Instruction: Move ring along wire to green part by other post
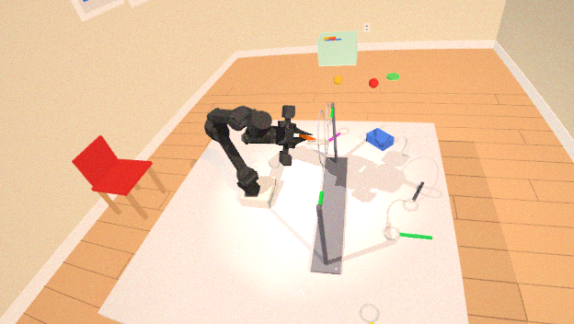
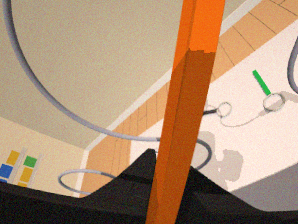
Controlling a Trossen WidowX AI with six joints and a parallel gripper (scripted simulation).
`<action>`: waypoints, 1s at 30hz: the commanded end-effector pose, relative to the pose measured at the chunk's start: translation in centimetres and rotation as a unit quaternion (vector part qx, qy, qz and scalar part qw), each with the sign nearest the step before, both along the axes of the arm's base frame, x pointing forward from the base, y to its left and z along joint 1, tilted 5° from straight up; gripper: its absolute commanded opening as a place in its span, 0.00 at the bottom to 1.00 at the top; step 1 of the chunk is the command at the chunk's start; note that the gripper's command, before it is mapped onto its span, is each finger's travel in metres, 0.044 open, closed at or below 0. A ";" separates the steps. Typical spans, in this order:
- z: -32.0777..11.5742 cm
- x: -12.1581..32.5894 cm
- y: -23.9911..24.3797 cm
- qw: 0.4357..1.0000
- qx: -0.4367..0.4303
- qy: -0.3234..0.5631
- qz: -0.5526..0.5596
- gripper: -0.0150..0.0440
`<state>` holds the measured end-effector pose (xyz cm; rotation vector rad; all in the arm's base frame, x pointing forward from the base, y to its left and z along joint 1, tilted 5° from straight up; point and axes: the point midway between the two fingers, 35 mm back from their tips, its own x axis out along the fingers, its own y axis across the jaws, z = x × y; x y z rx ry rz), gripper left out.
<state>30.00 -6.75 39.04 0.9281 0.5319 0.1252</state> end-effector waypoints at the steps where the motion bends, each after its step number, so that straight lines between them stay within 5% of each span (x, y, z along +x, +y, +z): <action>1: -0.1 0.0 -0.1 1.000 -0.031 0.001 0.001 0.00; 30: -0.8 0.0 -0.8 0.978 -0.210 0.005 -0.001 0.00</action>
